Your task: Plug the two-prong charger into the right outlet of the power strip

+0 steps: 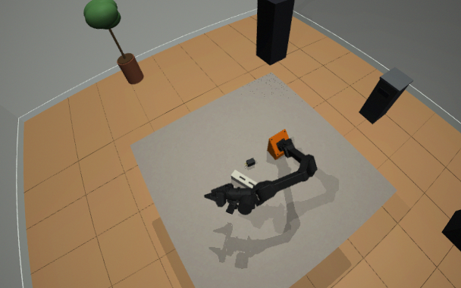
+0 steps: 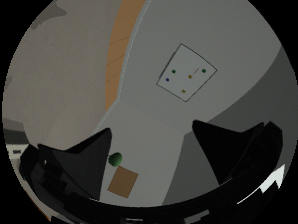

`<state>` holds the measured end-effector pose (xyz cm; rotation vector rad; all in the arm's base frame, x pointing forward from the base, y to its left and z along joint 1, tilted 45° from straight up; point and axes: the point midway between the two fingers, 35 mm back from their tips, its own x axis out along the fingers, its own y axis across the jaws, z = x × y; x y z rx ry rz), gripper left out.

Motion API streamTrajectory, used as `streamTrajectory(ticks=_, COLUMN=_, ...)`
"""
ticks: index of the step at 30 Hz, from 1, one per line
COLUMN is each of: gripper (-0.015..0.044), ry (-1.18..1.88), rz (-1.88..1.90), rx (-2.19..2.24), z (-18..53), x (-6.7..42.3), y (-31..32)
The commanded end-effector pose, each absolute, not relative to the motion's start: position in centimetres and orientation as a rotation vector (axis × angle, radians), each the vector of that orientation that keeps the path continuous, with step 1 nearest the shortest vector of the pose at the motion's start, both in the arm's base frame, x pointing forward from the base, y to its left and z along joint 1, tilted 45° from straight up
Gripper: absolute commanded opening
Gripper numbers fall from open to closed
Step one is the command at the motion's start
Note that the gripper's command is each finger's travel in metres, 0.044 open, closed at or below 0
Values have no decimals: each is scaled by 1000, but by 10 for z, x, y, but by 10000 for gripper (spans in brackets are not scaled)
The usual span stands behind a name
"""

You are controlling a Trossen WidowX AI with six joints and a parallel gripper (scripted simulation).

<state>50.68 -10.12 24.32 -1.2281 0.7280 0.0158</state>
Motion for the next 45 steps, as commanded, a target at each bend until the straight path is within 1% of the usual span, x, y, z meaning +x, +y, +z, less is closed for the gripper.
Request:
streamTrajectory(ticks=1, gripper=440, ry=807, rz=90, rx=-1153, z=205, x=497, y=-110)
streamTrajectory(ticks=11, gripper=440, ry=1029, rz=269, rx=-869, z=110, x=447, y=-128)
streamTrajectory(ticks=24, gripper=440, ry=1288, rz=423, rx=-375, z=21, x=357, y=-125)
streamTrajectory(ticks=35, gripper=440, ry=1452, rz=480, rx=109, z=-15, x=281, y=-101)
streamTrajectory(ticks=45, gripper=440, ry=1553, rz=483, rx=593, z=-20, x=224, y=-67)
